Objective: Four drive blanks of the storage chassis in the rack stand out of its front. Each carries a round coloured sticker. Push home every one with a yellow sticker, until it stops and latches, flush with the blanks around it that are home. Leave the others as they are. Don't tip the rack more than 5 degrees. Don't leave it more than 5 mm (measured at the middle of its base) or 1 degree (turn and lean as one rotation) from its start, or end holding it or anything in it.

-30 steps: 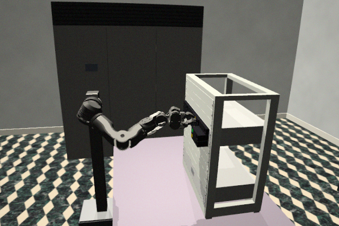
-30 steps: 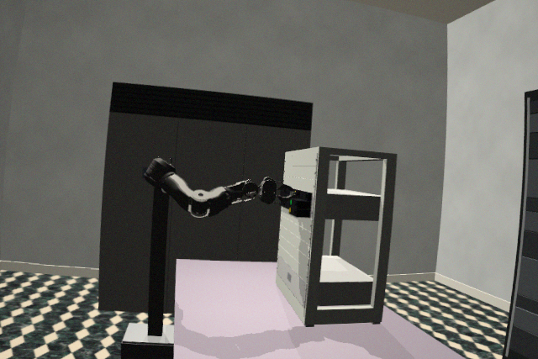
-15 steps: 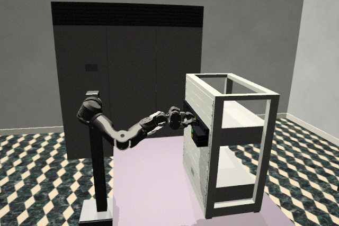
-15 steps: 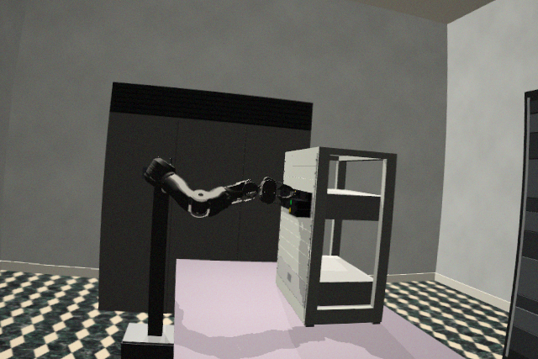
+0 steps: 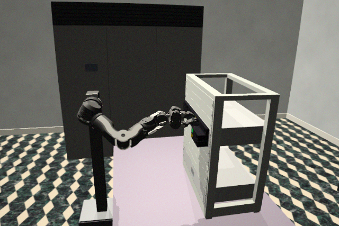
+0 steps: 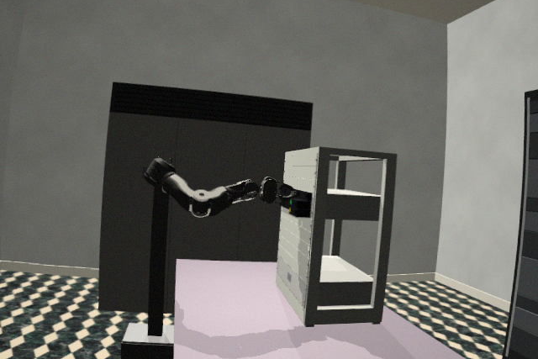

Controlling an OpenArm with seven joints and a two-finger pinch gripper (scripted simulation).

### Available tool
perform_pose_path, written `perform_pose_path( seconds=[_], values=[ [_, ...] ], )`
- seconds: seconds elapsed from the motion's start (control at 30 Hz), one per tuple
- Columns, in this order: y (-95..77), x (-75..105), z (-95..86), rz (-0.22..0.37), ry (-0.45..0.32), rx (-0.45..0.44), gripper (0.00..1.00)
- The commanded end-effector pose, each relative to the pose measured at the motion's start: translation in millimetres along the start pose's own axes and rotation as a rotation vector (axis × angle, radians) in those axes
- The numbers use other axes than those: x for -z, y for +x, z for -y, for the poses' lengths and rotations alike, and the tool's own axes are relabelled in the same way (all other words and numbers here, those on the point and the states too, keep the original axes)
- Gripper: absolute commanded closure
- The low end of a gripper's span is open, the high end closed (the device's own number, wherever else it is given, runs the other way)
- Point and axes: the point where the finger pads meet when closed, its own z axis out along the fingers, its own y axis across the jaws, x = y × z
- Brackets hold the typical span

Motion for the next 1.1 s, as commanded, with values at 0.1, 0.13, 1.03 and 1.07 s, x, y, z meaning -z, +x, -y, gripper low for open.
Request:
perform_pose_path(
  seconds=[0.1, 0.13, 1.03, 1.07],
  values=[
    [9.5, 0.2, -5.4, -0.036, -0.017, 0.007, 1.0],
    [9.5, 0.2, -5.4, -0.036, -0.017, 0.007, 1.0],
    [6.3, -2.3, -3.4, -0.034, -0.014, 0.007, 1.0],
    [6.7, -1.5, -3.8, -0.035, -0.016, 0.007, 1.0]
  ],
)
